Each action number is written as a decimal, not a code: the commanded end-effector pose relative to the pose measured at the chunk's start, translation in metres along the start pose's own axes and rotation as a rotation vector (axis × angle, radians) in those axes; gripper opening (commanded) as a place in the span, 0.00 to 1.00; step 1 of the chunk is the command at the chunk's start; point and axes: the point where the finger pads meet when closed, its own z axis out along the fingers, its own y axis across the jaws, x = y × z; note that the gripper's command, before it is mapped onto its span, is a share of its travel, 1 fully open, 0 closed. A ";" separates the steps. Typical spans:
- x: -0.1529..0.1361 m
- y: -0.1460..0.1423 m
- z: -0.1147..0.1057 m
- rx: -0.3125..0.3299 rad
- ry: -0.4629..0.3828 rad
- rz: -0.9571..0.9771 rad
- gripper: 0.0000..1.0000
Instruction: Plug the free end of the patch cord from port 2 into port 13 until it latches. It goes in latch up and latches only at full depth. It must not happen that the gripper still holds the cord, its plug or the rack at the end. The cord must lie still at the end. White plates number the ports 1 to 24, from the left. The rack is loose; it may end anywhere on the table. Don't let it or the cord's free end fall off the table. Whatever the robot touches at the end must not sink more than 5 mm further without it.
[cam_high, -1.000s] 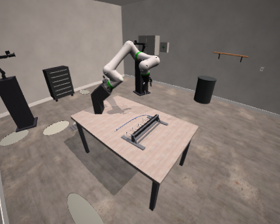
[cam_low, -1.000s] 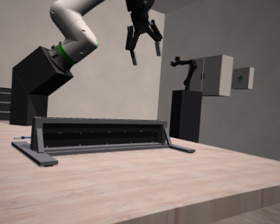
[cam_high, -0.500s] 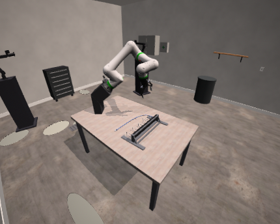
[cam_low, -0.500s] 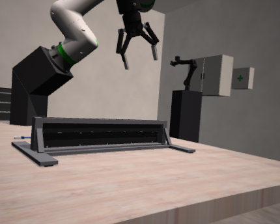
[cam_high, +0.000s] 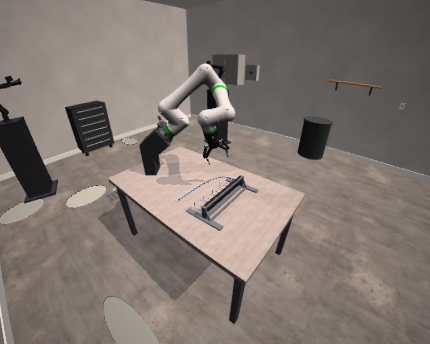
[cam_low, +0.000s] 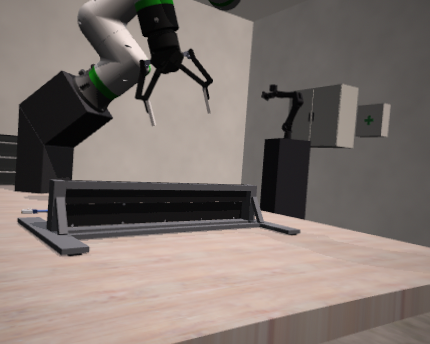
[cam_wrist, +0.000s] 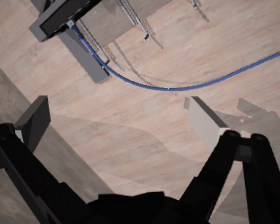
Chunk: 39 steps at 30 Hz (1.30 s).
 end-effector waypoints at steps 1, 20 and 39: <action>0.025 0.034 0.008 -0.015 0.034 0.110 1.00; 0.084 0.228 0.034 -0.114 0.194 0.637 1.00; 0.078 0.352 0.044 -0.191 0.286 0.933 0.00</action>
